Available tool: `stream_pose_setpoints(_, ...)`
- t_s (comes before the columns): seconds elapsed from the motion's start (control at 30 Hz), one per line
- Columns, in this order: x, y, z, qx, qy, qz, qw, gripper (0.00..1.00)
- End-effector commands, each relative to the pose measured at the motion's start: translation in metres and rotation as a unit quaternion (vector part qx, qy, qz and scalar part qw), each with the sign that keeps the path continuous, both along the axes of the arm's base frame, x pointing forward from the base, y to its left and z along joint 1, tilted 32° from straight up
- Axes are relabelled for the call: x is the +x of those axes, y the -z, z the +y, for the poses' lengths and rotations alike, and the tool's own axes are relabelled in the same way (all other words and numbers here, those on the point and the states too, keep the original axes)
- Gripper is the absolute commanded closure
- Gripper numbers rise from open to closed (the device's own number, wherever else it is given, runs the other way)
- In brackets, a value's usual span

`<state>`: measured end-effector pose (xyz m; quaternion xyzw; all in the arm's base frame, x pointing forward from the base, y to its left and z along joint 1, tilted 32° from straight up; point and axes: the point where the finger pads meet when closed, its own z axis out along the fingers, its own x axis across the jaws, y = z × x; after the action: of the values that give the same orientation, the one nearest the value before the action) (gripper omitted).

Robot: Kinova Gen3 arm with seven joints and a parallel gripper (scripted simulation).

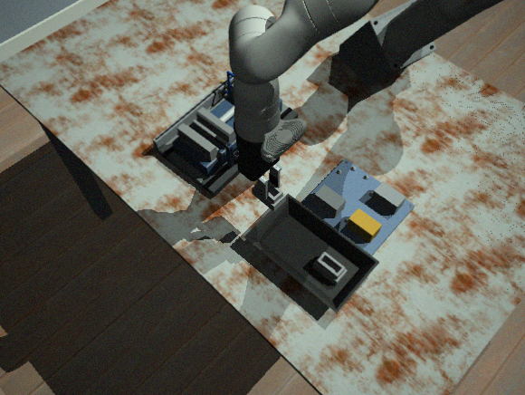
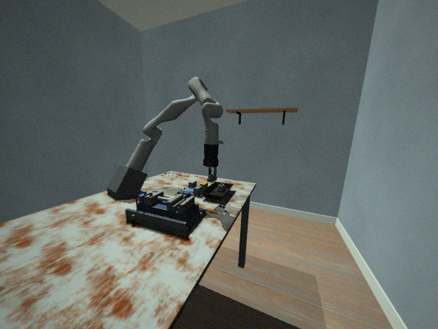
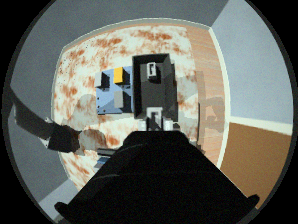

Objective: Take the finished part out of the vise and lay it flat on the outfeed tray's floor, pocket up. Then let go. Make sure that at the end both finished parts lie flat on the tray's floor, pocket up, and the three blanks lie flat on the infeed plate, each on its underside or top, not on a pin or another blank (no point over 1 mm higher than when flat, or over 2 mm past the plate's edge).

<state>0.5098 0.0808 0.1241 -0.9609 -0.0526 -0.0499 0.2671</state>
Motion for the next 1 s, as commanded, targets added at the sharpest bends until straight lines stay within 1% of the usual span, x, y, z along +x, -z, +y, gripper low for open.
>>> stream_pose_setpoints(0.0,-0.004,-0.022,0.027,-0.002,-0.013,-0.012,1.000,1.00)
stream_pose_setpoints(0.07,-0.007,-0.027,0.036,-0.001,-0.013,-0.012,1.000,1.00)
stream_pose_setpoints(0.13,-0.007,-0.027,0.036,-0.001,-0.013,-0.012,1.000,1.00)
stream_pose_setpoints(0.3,-0.011,-0.034,0.047,-0.001,-0.013,-0.012,1.000,1.00)
stream_pose_setpoints(0.97,-0.011,-0.035,0.049,0.000,-0.013,-0.012,1.000,1.00)
